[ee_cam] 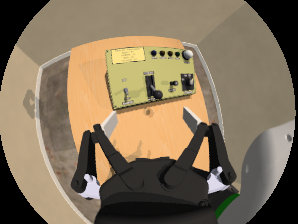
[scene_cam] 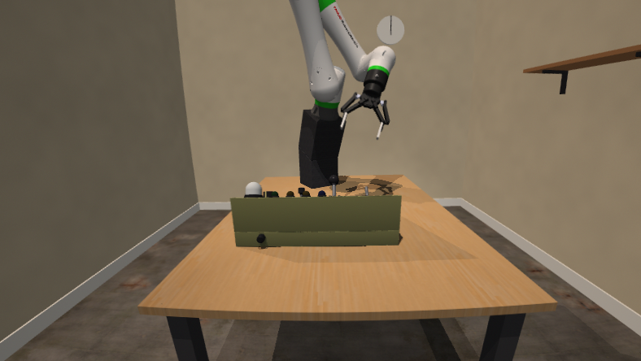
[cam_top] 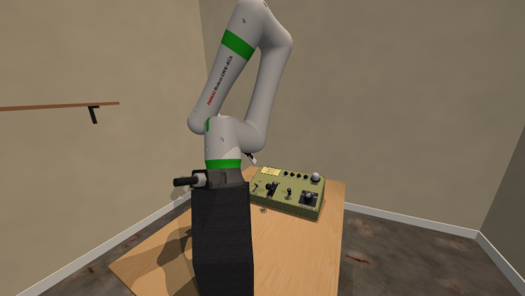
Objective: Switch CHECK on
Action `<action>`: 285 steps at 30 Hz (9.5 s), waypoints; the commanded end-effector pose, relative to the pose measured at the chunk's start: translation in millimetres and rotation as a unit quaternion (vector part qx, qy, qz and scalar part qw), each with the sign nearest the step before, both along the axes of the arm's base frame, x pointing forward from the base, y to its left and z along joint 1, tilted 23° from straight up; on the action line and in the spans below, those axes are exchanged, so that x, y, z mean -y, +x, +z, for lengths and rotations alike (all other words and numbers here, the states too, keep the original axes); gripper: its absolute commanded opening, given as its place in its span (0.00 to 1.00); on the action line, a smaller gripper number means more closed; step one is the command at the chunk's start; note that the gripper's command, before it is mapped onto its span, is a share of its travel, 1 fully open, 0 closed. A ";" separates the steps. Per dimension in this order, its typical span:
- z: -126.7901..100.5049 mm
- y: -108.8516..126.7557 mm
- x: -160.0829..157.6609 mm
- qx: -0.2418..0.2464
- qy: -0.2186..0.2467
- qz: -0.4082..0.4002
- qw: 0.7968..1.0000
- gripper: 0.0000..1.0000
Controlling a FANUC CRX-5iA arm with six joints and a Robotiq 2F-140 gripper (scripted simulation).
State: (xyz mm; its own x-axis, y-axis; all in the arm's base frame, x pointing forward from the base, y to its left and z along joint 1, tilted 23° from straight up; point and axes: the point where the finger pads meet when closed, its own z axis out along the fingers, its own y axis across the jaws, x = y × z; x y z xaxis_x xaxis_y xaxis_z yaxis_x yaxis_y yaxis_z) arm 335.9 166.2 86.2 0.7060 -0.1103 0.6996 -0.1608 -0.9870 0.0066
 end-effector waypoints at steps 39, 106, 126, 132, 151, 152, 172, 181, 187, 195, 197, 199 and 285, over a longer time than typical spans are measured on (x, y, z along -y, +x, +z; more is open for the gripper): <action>6.7 6.2 -9.6 0.062 0.035 0.051 0.996 1.00; 77.8 77.3 -99.5 0.059 -0.022 0.066 0.996 1.00; 111.7 116.8 -135.4 0.052 -0.048 0.073 0.995 1.00; 111.7 116.8 -135.4 0.052 -0.048 0.073 0.995 1.00; 150.2 166.1 -169.5 0.040 -0.075 0.082 0.993 1.00; 150.2 166.1 -169.5 0.040 -0.075 0.082 0.993 1.00; 180.8 208.5 -190.5 0.026 -0.096 0.090 0.991 1.00; 191.1 223.4 -196.1 0.020 -0.102 0.092 0.990 1.00; 211.4 253.9 -204.5 0.007 -0.115 0.098 0.989 1.00; 211.4 253.9 -204.5 0.007 -0.115 0.098 0.989 1.00; 211.4 253.9 -204.5 0.007 -0.115 0.098 0.989 1.00; 211.4 253.9 -204.5 0.007 -0.115 0.098 0.989 1.00; 301.4 406.1 -150.9 -0.115 -0.151 0.125 0.974 1.00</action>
State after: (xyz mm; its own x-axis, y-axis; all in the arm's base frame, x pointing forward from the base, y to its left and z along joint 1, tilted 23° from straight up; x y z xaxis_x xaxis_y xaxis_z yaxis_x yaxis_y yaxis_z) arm 740.8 317.4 387.1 0.8188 0.2721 0.5056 0.1235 -0.9434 0.3077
